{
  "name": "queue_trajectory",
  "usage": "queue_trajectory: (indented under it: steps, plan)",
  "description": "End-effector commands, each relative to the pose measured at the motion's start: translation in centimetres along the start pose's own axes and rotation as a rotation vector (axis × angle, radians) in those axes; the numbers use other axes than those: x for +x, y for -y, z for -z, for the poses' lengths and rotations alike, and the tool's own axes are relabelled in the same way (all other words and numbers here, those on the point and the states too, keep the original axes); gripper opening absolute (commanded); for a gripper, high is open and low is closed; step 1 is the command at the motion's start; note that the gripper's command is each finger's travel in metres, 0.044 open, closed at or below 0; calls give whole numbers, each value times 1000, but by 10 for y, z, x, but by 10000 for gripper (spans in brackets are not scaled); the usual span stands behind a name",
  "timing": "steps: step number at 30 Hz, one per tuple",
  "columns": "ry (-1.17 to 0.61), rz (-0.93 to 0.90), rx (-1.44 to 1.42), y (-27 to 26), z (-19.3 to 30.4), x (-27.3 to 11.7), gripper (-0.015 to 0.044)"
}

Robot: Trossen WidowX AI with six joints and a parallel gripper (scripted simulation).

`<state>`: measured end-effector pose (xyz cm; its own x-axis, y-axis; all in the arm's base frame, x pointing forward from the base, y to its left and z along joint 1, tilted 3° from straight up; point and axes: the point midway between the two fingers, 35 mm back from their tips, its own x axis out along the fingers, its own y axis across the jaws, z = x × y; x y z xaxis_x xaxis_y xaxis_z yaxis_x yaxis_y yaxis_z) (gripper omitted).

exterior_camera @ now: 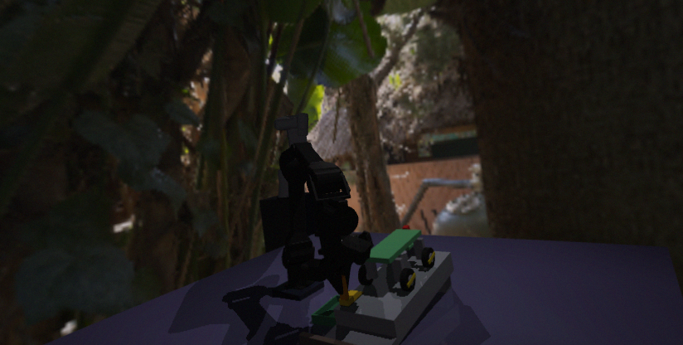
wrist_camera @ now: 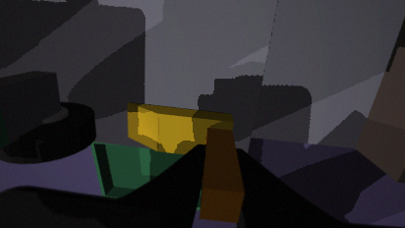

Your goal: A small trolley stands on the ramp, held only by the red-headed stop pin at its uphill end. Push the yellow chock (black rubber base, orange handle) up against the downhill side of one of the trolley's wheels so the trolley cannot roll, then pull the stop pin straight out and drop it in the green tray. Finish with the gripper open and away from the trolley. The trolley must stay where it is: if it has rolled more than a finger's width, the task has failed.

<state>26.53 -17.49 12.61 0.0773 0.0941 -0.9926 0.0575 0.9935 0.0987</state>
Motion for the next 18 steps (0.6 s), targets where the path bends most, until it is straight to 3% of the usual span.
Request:
queue_trajectory:
  steps: [1, 18]
  plan:
    - [4, -4, 1, -6, 0, 0, 0]
    - [4, -5, 1, -18, 0, 0, 0]
